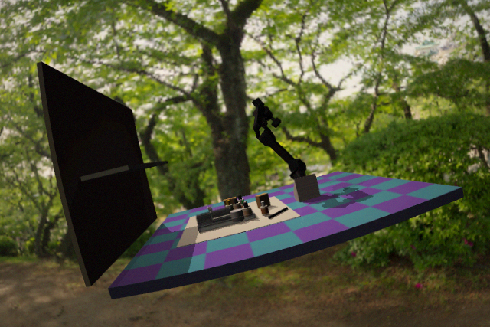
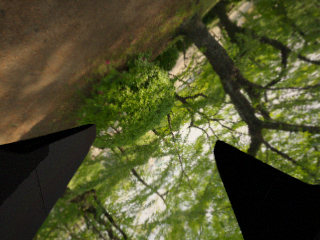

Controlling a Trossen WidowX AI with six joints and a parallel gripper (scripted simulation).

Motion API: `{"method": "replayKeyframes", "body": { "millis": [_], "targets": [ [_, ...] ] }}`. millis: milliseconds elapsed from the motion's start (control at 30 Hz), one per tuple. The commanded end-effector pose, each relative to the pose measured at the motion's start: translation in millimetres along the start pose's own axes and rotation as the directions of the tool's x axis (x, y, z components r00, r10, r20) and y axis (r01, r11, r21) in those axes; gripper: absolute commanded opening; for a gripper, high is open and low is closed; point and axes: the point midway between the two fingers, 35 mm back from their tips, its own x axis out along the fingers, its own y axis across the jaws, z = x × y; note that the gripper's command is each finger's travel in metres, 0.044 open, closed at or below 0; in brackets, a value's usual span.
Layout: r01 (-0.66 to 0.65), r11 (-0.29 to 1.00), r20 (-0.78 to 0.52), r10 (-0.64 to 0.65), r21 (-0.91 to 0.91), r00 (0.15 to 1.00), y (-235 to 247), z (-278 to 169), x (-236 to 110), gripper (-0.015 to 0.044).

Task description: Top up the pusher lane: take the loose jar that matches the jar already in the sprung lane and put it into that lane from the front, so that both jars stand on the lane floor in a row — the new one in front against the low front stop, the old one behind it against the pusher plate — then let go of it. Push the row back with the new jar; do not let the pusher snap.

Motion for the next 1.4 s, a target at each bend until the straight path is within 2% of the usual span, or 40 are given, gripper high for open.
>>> {"method": "replayKeyframes", "body": {
  "millis": [0,200,367,533,733,867,1033,1367],
  "targets": [
    [-0.074,0.964,0.109,0.047,0.254,0.993,35,1,29,0.0440],
    [-0.226,0.824,0.282,0.085,0.519,0.956,71,29,64,0.0440],
    [-0.398,0.652,0.436,0.113,0.645,0.893,97,73,89,0.0440],
    [-0.577,0.460,0.587,0.139,0.675,0.798,116,131,104,0.0440],
    [-0.762,0.235,0.746,0.171,0.604,0.644,132,215,101,0.0440],
    [-0.853,0.100,0.831,0.195,0.512,0.521,137,275,85,0.0440],
    [-0.925,-0.043,0.905,0.232,0.376,0.357,139,346,48,0.0440],
    [-0.964,-0.226,0.943,0.327,0.139,0.059,139,456,-67,0.0440]
  ]
}}
